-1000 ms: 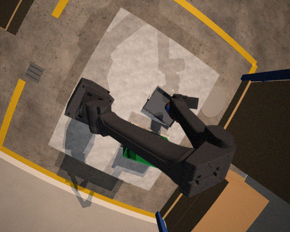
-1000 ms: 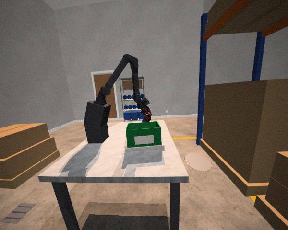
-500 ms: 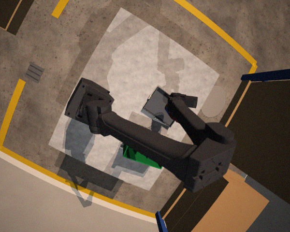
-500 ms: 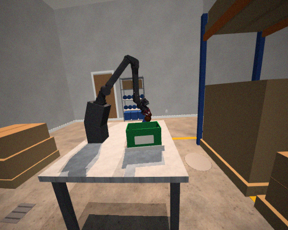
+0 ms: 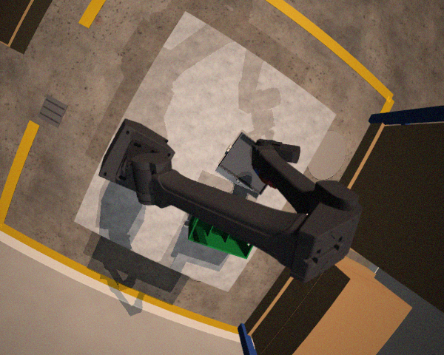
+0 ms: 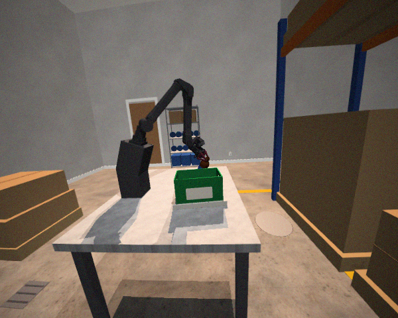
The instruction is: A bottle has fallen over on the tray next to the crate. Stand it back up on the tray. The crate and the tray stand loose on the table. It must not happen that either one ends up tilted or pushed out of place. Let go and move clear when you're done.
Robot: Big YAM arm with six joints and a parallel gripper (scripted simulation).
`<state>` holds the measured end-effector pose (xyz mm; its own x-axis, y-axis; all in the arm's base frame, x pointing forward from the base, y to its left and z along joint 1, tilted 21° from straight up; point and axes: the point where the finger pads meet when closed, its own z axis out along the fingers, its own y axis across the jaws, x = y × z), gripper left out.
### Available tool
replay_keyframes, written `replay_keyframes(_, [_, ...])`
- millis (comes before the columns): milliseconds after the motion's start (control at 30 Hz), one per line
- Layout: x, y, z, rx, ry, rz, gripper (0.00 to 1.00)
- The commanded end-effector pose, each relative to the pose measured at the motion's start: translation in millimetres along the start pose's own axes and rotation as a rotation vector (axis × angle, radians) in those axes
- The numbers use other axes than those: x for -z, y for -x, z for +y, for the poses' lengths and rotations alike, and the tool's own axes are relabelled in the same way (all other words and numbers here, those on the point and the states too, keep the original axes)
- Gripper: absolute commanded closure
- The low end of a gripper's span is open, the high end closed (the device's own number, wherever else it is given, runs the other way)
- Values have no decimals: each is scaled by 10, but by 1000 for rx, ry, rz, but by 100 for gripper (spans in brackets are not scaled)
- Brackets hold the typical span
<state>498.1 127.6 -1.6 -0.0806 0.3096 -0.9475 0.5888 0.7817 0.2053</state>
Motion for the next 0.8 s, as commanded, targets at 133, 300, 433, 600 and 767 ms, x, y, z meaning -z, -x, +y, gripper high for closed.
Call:
replay_keyframes(133, [47,-36,27,11,16,-33,100])
replay_keyframes(300, [58,-30,39,9,18,-37,100])
replay_keyframes(433, [57,-27,38,9,18,-38,100])
replay_keyframes(600, [57,-18,41,7,18,-39,100])
replay_keyframes(767, [57,-18,41,6,18,-39,100])
